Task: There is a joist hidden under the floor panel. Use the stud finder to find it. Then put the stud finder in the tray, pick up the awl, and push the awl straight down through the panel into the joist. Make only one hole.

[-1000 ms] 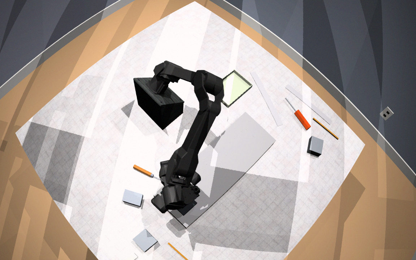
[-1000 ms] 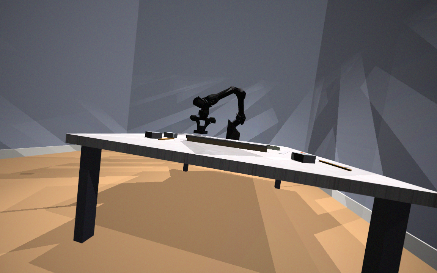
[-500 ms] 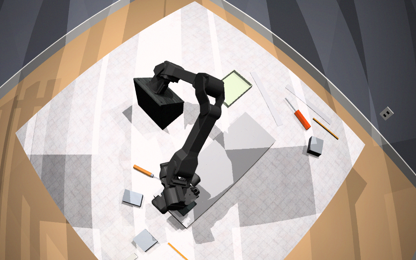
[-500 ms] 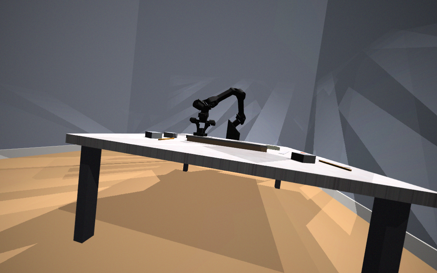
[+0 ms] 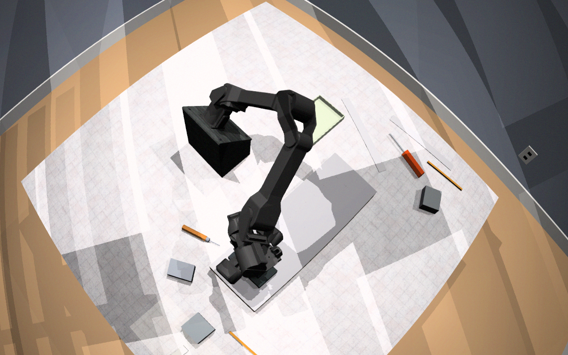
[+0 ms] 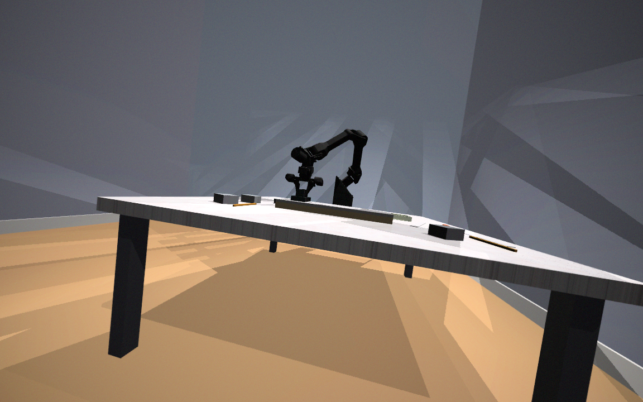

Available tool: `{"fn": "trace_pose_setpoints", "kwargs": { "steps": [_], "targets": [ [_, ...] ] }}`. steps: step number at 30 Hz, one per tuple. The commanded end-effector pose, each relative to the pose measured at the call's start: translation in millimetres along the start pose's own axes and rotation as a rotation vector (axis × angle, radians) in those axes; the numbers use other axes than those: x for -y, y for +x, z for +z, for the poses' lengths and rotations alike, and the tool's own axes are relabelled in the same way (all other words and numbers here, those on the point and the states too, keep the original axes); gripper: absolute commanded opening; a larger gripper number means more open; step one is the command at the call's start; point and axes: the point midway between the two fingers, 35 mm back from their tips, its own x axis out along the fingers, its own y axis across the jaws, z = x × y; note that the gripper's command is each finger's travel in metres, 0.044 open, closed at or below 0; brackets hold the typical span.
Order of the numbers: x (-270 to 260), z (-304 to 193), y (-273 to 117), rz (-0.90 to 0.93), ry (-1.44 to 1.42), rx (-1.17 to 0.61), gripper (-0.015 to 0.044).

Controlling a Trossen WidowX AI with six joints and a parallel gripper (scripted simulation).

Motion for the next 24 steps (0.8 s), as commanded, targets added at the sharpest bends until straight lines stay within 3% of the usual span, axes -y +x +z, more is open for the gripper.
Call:
{"fn": "trace_pose_setpoints", "kwargs": {
  "steps": [1, 24],
  "targets": [
    [-18, 0, 1, 0.007, 0.002, -0.002, 0.0000],
    [-94, 0, 1, 0.010, 0.005, -0.003, 0.0000]
  ]
}}
